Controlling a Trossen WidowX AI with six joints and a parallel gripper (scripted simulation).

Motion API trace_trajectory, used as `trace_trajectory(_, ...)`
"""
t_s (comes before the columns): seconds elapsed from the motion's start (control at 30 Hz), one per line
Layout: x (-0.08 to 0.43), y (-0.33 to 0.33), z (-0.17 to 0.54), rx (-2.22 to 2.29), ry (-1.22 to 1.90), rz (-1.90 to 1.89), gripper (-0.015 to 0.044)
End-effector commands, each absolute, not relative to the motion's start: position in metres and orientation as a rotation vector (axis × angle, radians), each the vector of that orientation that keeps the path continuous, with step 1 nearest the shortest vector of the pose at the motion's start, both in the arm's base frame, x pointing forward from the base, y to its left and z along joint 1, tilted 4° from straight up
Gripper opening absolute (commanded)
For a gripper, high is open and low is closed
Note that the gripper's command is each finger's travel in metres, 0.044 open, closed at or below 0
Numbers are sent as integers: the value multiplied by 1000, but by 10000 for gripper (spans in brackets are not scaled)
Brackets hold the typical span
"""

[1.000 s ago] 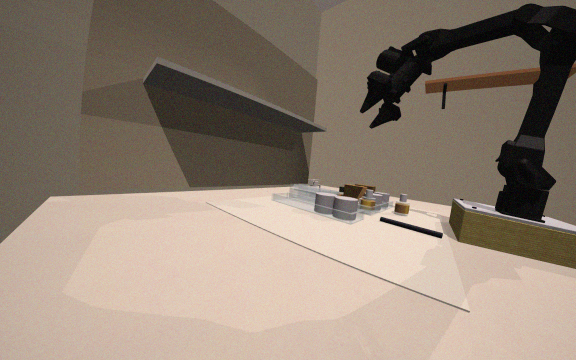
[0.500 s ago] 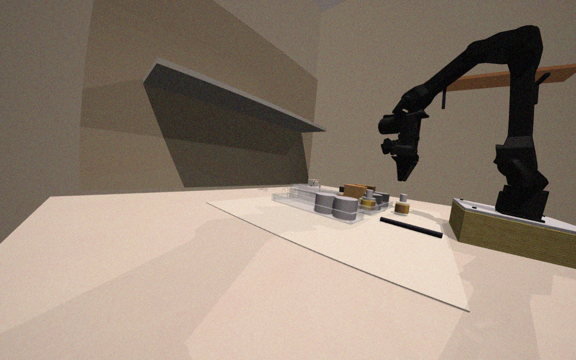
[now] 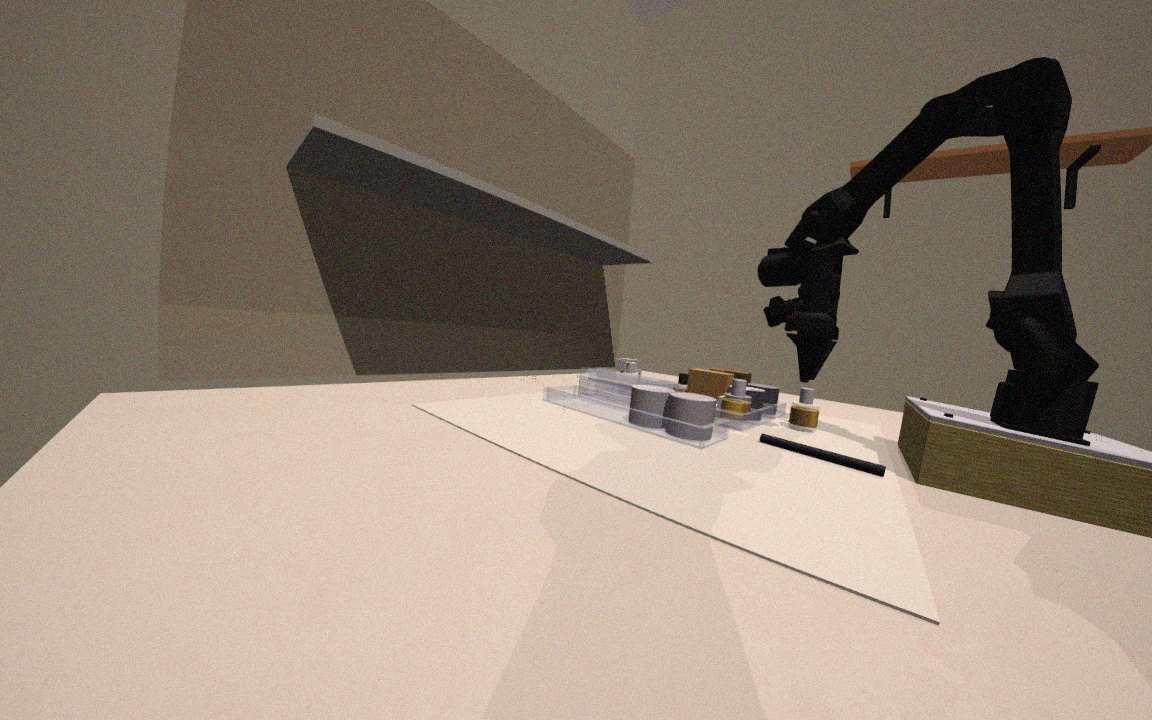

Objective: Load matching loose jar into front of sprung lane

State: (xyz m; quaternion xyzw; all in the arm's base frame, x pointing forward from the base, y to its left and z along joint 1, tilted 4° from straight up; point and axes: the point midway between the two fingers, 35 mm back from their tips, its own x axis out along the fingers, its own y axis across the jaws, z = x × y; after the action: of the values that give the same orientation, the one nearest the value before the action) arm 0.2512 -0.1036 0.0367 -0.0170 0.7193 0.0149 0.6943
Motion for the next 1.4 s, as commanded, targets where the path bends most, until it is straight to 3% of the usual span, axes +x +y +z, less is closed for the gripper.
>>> trace_trajectory(0.0,249,-104,26,-43,1613,34,440)
trace_trajectory(0.97,246,-104,-18,-43,1613,34,440)
trace_trajectory(1.3,246,-104,-18,-43,1613,34,177)
trace_trajectory(1.37,246,-104,-18,-43,1613,34,164)
